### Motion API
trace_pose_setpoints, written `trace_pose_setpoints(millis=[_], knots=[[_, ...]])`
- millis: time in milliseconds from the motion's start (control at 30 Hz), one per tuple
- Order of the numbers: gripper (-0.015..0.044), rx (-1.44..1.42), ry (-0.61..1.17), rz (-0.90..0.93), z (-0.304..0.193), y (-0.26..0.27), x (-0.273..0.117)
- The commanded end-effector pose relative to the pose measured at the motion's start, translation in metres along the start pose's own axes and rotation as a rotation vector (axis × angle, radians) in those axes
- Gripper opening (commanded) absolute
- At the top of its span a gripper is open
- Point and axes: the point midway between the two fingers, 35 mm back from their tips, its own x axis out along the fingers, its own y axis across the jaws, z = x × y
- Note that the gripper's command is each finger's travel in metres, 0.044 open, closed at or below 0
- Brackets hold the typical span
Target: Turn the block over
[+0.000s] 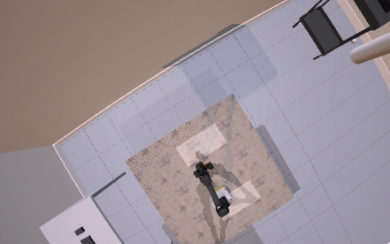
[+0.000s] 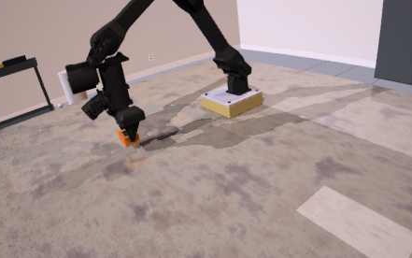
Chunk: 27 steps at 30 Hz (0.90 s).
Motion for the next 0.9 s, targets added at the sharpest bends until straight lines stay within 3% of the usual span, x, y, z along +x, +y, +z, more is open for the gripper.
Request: trace_pose_setpoints(millis=[0, 867], knots=[[0.0000, -0.003, -0.046, -0.002, 0.0006, -0.0004, 0.0005], [0.0000, -0.003, -0.428, -0.001, -0.0010, -0.0005, 0.0077]])
